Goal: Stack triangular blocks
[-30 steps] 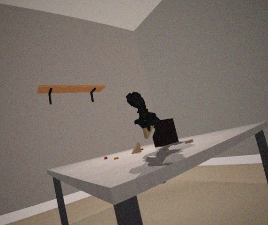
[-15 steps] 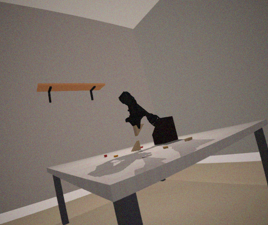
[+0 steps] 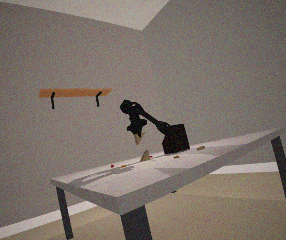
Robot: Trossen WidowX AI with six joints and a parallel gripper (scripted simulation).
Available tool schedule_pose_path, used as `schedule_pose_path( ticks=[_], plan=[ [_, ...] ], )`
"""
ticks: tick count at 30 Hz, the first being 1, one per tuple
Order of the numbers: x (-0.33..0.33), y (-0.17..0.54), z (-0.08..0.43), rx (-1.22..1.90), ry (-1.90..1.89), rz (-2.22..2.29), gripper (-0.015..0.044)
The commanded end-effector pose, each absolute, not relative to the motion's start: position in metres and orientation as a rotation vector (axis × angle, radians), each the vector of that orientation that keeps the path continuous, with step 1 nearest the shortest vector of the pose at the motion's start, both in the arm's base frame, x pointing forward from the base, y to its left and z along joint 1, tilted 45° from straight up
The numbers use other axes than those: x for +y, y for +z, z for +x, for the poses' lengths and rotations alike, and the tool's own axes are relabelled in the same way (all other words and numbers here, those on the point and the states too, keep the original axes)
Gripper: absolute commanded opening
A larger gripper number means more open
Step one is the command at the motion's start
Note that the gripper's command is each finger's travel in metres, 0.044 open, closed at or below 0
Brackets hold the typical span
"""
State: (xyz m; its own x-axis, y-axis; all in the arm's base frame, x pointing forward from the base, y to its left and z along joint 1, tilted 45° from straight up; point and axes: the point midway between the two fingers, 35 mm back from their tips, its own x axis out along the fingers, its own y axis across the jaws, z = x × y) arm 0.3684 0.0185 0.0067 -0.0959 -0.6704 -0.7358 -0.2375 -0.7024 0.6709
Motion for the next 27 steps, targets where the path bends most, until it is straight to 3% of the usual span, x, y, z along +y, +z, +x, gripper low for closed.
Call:
schedule_pose_path(
  ticks=[1, 16, 27],
  plan=[
    [0.006, 0.023, 0.366, -0.989, -1.855, 1.847, 0.0000],
    [-0.037, 0.074, 0.352, -1.001, -1.847, 1.831, 0.0000],
    [-0.054, 0.054, 0.341, -1.000, -1.847, 1.831, 0.0000]
  ],
)
